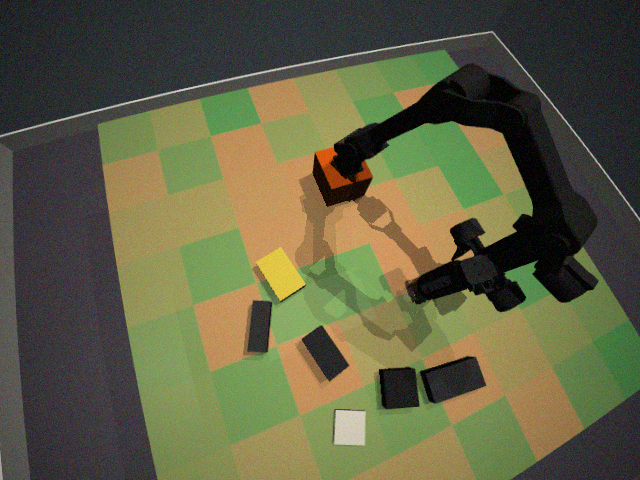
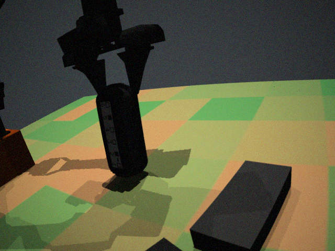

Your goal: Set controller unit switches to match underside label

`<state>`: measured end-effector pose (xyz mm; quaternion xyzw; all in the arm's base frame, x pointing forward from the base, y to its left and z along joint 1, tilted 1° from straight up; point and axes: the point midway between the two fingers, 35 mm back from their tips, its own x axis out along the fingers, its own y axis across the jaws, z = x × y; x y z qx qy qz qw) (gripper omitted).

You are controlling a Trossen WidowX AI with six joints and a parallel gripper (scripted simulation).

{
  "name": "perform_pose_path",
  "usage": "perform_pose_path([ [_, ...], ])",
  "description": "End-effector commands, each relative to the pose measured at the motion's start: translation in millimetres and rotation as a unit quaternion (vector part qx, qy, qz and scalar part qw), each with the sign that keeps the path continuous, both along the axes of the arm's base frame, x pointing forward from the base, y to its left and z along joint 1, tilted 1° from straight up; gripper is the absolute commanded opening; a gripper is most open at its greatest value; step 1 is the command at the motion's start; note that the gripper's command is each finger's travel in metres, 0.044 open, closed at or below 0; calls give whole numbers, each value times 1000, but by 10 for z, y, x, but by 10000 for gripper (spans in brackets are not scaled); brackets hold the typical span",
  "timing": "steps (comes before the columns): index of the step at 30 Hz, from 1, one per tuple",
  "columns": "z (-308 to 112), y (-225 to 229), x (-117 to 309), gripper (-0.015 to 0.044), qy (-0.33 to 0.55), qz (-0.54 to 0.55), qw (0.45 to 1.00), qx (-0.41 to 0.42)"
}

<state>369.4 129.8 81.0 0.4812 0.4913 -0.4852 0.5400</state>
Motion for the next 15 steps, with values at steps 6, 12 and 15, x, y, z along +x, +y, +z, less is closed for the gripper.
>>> perform_pose_path([
  [6,-51,86,-4,338,5,-2,1000,15],
  [12,-61,130,-6,338,5,-1,1000,22],
  [15,-67,151,-7,338,5,-1,1000,26],
])
